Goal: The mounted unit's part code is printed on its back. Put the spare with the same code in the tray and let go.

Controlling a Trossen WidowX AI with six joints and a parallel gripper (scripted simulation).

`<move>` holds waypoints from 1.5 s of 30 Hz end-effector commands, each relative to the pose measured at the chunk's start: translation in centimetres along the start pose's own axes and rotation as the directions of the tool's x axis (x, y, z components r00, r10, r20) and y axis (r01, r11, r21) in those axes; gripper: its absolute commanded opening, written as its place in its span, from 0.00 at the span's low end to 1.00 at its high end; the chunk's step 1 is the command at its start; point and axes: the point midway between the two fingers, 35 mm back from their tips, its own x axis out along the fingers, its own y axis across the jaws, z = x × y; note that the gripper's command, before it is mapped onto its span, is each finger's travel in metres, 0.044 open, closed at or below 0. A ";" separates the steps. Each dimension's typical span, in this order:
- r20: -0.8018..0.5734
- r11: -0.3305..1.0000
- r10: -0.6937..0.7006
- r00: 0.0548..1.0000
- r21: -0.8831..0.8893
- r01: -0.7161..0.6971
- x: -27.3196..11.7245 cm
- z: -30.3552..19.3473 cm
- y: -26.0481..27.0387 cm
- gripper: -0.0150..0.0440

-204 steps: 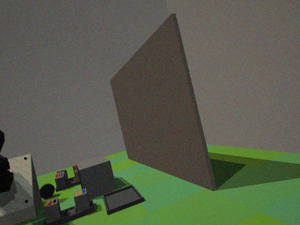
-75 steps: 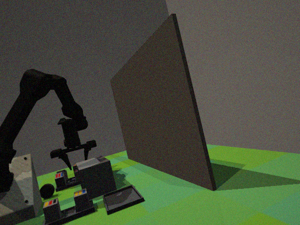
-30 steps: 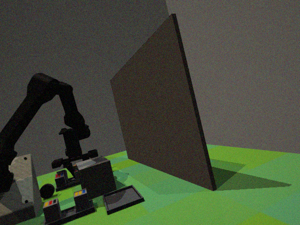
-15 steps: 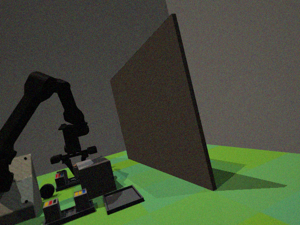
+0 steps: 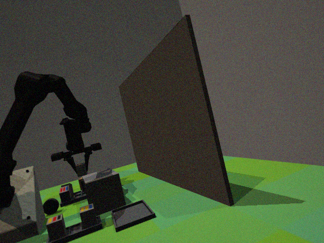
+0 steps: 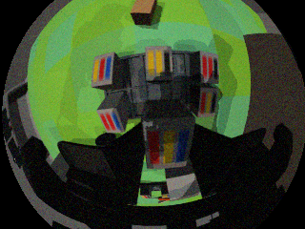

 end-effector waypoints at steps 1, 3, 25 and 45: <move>0.011 1.000 -0.006 1.000 0.004 0.006 -1.8 0.5 -0.3 0.25; 0.011 1.000 -0.004 1.000 0.005 0.004 -2.8 0.6 -0.4 0.25; 0.052 1.000 0.002 0.999 -0.006 -0.002 -8.2 -5.1 -6.0 0.25; 0.056 1.000 -0.015 0.998 0.005 0.014 -7.8 -21.2 -13.2 0.25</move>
